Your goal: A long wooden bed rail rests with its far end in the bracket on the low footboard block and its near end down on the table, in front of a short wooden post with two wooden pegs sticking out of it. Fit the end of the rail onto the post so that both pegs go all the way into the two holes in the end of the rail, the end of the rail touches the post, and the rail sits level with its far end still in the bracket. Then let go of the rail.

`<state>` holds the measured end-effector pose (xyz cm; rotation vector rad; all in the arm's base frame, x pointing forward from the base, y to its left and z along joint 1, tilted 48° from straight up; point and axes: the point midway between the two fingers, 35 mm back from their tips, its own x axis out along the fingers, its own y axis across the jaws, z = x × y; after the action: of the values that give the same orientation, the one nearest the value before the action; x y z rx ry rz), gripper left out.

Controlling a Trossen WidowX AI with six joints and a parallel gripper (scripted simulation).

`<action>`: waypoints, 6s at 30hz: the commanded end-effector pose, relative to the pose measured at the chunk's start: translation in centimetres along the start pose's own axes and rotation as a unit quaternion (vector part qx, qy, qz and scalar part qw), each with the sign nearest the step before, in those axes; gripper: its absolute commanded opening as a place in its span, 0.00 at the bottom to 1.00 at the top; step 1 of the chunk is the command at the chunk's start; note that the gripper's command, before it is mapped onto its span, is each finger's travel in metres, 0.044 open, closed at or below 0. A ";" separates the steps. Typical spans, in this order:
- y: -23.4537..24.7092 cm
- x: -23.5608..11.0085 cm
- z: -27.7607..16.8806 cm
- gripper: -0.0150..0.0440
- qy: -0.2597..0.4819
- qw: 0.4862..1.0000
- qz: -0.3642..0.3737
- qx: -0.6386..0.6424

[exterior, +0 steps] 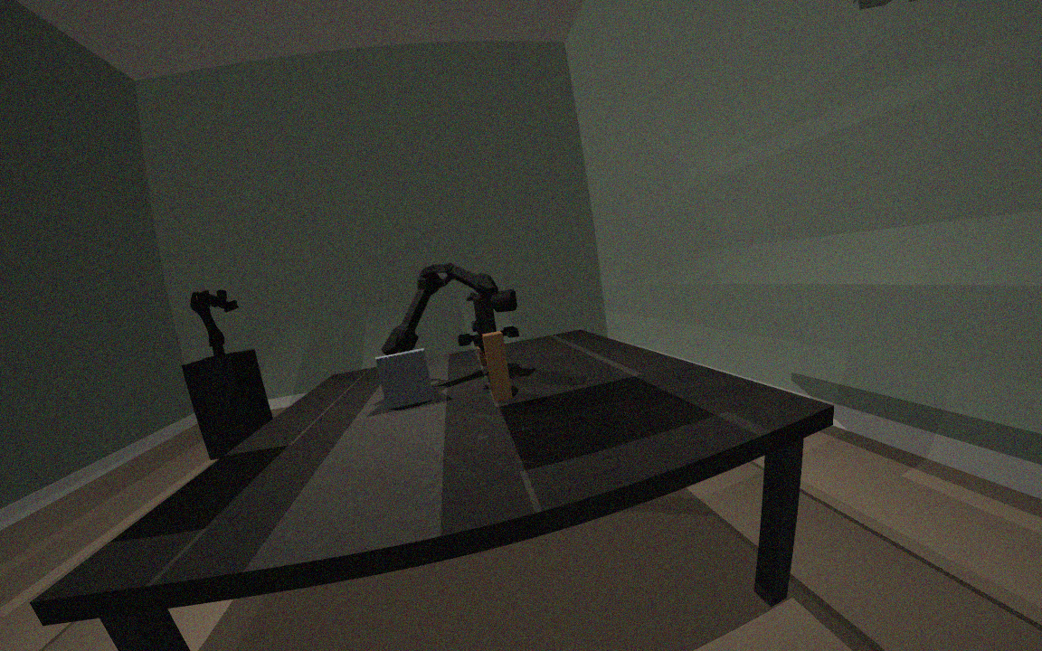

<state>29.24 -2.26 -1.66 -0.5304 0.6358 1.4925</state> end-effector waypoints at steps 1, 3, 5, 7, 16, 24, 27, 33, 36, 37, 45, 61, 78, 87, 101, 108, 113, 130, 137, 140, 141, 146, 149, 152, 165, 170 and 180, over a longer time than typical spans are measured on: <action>-0.2 -0.1 -0.4 0.25 0.003 1.000 -0.004 -0.001; -0.2 -0.1 -0.4 0.25 0.003 1.000 -0.004 -0.001; -0.2 -0.2 -0.5 0.25 0.003 1.000 -0.004 -0.001; -0.2 -0.2 -0.6 0.25 0.003 1.000 -0.004 -0.001; -0.2 -0.3 -0.8 0.25 0.003 1.000 -0.004 -0.001; -0.2 -0.4 -1.1 0.25 0.003 1.000 -0.004 -0.001; -0.2 -0.4 -1.2 0.25 0.003 1.000 -0.004 -0.001; -0.2 -0.3 -1.3 0.25 0.003 1.000 -0.004 -0.001; -0.2 -0.3 -1.4 0.25 0.003 1.000 -0.004 -0.001; -0.2 -0.3 -1.5 0.25 0.003 1.000 -0.004 -0.001; -0.2 -0.2 -1.7 0.25 0.003 1.000 -0.004 -0.001; -0.2 -0.3 -2.2 0.25 0.003 1.000 -0.004 -0.001; -0.2 -0.4 -2.7 0.25 0.003 1.000 -0.004 -0.001; -0.2 -0.2 -2.9 0.25 0.003 1.000 -0.004 -0.001; -0.2 -0.2 -2.9 0.25 0.003 1.000 -0.004 -0.001; -0.2 -0.2 -2.9 0.25 0.003 1.000 -0.004 -0.001; -0.2 -0.2 -2.9 0.25 0.003 1.000 -0.004 -0.001; -0.2 -0.3 -2.9 0.25 0.003 1.000 -0.004 -0.001; -0.2 -0.4 -2.9 0.25 0.003 1.000 -0.004 -0.001; -0.2 -0.4 -2.9 0.25 0.004 1.000 -0.004 -0.001; -0.2 -0.4 -2.9 0.25 0.004 1.000 -0.004 -0.001; -0.2 -0.4 -2.9 0.25 0.004 1.000 -0.004 -0.001; -0.2 -0.4 -2.9 0.25 0.004 1.000 -0.004 -0.001; -0.2 -0.4 -2.9 0.25 0.004 1.000 -0.004 -0.001; -0.2 -0.5 -2.9 0.25 0.004 1.000 -0.004 -0.001; -0.2 -0.5 -2.9 0.25 0.004 1.000 -0.004 -0.001; -0.2 -0.6 -2.9 0.25 0.004 1.000 -0.004 -0.001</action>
<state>29.08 -4.16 -3.43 -0.5293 0.6342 1.4952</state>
